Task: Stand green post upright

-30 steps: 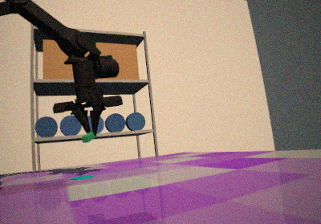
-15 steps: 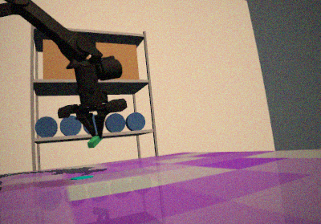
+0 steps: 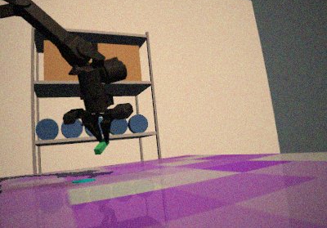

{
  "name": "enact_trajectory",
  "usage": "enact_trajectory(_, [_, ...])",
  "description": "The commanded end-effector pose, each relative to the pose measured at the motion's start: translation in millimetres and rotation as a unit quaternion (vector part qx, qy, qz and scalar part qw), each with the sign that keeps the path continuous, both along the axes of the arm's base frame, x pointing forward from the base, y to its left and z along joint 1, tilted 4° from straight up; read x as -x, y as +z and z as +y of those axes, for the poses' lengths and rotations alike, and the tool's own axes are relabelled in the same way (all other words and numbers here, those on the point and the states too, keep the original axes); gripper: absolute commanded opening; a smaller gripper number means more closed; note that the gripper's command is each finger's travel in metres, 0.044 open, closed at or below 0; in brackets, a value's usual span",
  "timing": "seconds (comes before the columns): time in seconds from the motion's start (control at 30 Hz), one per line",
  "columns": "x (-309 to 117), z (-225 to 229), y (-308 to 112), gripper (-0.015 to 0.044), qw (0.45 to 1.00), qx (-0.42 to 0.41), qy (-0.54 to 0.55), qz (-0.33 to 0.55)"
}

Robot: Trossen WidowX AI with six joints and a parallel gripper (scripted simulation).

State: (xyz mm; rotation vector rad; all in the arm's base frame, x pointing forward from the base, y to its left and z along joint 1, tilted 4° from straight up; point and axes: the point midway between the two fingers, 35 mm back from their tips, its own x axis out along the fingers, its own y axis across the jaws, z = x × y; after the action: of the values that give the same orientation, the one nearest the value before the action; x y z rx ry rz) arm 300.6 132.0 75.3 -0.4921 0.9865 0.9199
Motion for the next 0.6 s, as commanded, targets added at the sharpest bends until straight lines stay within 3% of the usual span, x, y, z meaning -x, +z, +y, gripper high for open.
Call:
enact_trajectory(0.0, [-3.2,0.1,-1.7,0.0023,1.000,-0.016,-0.007,-0.005])
enact_trajectory(0.57, [-13.6,0.2,-6.2,0.0023,0.997,-0.073,-0.025,-0.029])
